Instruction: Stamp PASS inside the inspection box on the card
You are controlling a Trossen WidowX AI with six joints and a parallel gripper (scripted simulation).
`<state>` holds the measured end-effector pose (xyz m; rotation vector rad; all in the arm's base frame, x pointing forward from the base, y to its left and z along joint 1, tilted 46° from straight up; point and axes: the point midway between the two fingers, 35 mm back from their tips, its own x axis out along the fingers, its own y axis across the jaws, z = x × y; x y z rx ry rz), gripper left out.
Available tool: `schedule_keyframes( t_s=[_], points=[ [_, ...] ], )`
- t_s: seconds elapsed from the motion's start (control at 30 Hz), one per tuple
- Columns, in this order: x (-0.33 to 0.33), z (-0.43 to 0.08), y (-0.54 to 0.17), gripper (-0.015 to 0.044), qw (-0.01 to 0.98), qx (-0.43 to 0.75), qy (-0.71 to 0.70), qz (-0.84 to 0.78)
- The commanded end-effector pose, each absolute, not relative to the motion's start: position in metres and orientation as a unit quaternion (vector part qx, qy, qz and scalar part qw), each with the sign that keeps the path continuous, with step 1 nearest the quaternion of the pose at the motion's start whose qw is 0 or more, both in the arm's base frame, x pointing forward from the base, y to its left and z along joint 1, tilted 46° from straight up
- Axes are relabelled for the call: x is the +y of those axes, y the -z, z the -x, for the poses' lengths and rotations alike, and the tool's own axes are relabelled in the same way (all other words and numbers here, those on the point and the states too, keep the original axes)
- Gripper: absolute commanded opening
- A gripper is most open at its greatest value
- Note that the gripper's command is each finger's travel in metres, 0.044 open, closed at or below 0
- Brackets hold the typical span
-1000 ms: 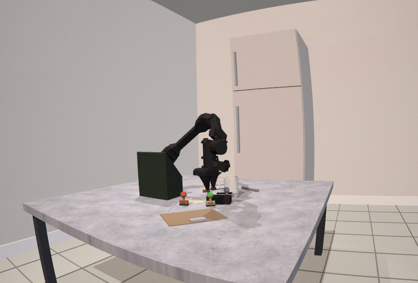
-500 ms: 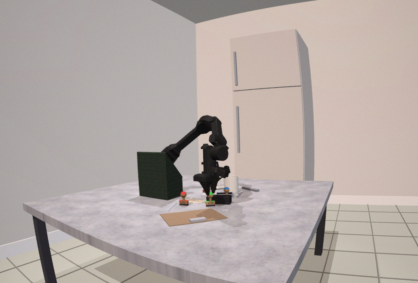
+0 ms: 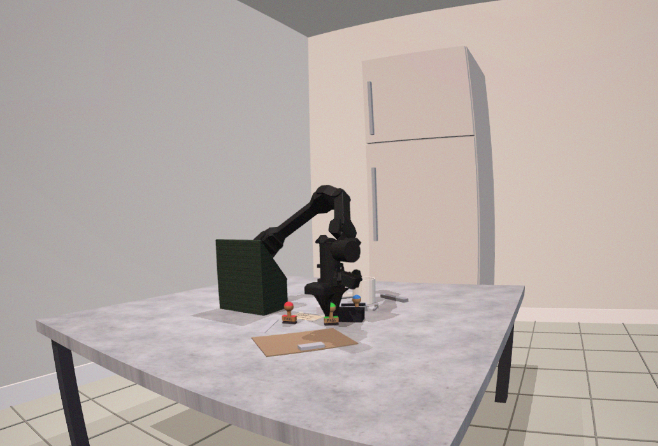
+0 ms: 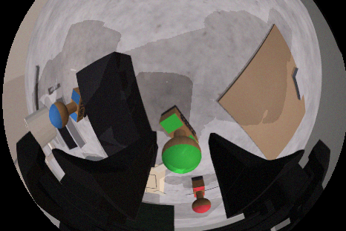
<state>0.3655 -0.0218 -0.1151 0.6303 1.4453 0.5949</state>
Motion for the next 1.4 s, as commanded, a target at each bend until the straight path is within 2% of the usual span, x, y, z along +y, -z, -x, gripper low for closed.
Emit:
schedule_keyframes(
  t_s=[0.0,0.2,0.87,0.97,1.0,1.37],
  points=[
    [-0.015,-0.3632,0.1193,0.0221,0.662,0.641,-0.265,-0.283],
    [-0.0119,-0.3628,0.1218,0.0221,0.662,0.641,-0.266,-0.283],
    [-0.0144,-0.3639,0.1208,0.0088,0.664,0.641,-0.265,-0.28],
    [-0.0149,-0.3639,0.1203,0.0009,0.664,0.641,-0.265,-0.28],
    [-0.0153,-0.364,0.12,0.0,0.664,0.641,-0.264,-0.279],
    [-0.0192,-0.3643,0.1164,0.0,0.665,0.641,-0.264,-0.279]
  ],
)
